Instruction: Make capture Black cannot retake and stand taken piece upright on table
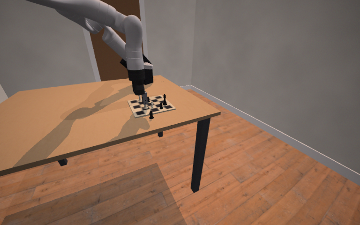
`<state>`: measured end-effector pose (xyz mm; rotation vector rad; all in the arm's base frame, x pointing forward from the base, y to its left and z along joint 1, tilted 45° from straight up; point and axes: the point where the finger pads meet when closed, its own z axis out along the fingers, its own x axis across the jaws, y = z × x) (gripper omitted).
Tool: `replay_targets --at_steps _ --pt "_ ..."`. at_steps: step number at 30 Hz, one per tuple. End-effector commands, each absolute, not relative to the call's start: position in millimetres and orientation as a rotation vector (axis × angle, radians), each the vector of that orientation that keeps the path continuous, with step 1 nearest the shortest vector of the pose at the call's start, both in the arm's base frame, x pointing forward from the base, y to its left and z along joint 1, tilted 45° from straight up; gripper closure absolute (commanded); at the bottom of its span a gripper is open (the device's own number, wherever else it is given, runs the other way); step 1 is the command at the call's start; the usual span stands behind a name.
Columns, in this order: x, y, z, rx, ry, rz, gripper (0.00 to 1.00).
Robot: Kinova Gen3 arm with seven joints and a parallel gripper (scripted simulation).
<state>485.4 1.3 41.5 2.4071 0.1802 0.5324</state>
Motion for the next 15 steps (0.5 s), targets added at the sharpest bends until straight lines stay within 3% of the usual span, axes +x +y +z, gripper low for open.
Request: replay_targets --at_steps 1,2,4,5,7,8,10,11,15 --pt "485.7 2.1 42.0 2.407 0.181 0.534 1.00" --pt "485.7 2.1 42.0 2.407 0.181 0.534 0.84" --pt "485.7 2.1 42.0 2.407 0.181 0.534 0.84" --pt "485.7 2.1 42.0 2.407 0.181 0.534 0.68" --pt "485.7 2.1 42.0 2.407 0.181 0.534 0.68" --pt "485.7 2.1 42.0 2.407 0.181 0.534 0.52" --pt "485.7 2.1 42.0 2.407 0.181 0.534 0.52" --pt "485.7 2.1 42.0 2.407 0.181 0.534 0.37" --pt "485.7 2.1 42.0 2.407 0.181 0.534 0.37"
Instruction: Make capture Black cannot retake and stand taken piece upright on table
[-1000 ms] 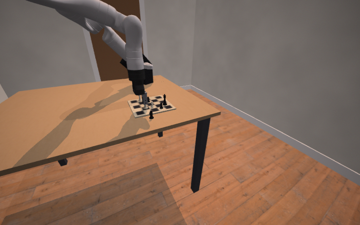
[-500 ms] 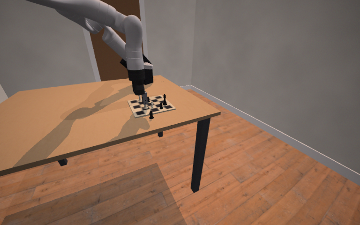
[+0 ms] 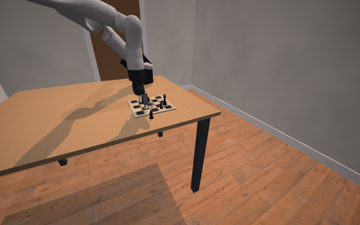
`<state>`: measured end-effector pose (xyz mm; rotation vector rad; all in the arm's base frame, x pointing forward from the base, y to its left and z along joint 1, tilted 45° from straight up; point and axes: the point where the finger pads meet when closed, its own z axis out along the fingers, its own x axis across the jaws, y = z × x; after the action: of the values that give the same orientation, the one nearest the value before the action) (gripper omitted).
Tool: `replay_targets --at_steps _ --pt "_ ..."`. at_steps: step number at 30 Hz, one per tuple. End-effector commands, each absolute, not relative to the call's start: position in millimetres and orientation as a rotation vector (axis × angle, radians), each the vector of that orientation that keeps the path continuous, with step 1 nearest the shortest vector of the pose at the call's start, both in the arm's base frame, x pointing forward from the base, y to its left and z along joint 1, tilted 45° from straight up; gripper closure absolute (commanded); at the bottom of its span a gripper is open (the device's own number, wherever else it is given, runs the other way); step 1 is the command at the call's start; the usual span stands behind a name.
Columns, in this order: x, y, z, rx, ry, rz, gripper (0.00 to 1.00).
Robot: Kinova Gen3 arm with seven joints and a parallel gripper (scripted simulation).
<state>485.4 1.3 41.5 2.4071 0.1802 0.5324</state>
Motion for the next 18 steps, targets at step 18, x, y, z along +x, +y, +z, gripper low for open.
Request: replay_targets --at_steps 18 --pt "482.5 6.5 47.4 2.407 0.181 0.534 0.21"
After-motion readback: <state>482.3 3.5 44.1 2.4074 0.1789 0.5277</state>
